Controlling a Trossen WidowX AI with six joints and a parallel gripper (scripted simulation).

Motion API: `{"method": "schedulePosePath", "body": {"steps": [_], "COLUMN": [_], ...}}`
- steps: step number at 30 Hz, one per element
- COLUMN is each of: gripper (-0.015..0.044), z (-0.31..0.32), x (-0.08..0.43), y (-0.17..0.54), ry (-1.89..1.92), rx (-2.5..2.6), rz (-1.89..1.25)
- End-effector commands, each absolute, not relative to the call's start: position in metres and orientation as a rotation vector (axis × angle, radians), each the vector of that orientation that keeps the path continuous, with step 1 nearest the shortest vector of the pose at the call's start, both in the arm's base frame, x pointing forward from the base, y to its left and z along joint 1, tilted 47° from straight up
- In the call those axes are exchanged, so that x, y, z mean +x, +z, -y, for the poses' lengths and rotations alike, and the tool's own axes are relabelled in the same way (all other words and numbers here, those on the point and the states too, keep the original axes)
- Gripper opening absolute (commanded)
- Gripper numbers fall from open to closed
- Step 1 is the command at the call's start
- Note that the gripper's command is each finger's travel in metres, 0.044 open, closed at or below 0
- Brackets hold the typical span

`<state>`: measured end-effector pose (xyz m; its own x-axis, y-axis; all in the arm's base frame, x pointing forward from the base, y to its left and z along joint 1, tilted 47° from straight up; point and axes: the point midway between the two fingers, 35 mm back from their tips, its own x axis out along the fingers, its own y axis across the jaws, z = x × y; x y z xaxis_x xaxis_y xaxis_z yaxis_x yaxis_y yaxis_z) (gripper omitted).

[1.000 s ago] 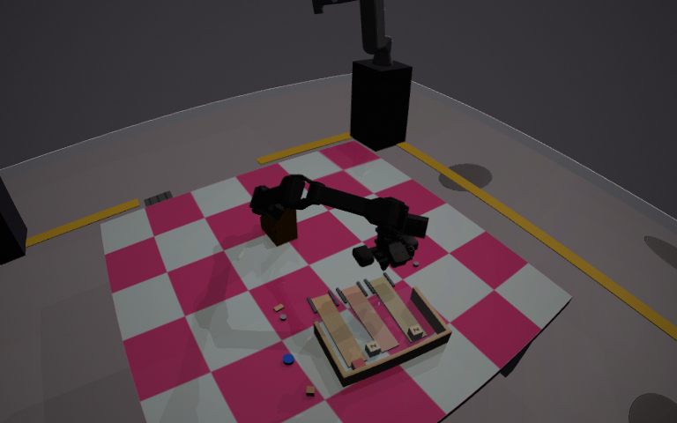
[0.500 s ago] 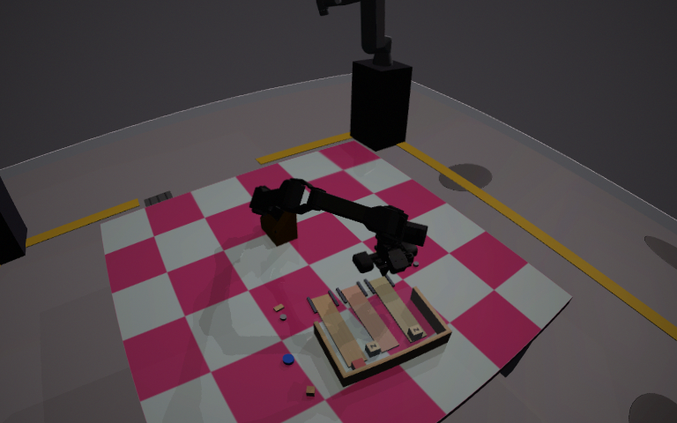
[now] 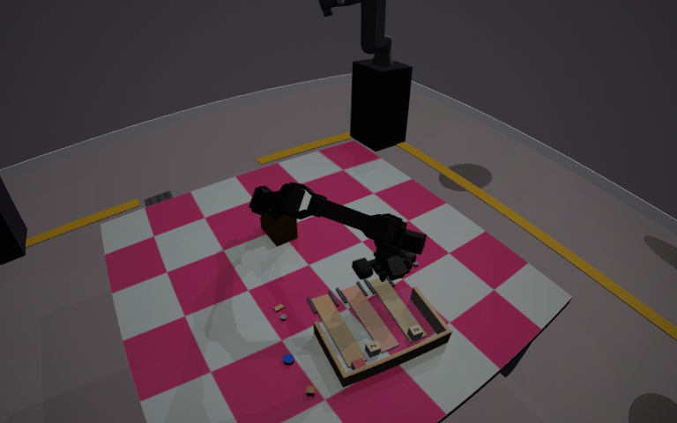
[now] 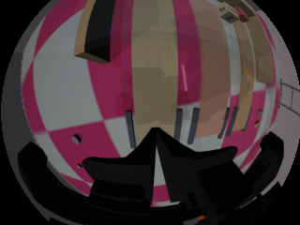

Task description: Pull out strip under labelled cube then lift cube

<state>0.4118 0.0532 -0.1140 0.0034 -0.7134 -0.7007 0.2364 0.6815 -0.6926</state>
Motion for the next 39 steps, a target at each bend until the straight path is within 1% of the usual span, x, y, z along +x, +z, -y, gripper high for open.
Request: {"method": "schedulePosePath", "body": {"steps": [1,39], "gripper": [0.0,0.0], "z": [-0.046,-0.0383], "x": [0.4093,0.4094], "y": [-0.1202,-0.1264], "ry": [-0.782,-0.783], "rx": [-0.45,-0.45], "rz": [-1.382,-1.382]}}
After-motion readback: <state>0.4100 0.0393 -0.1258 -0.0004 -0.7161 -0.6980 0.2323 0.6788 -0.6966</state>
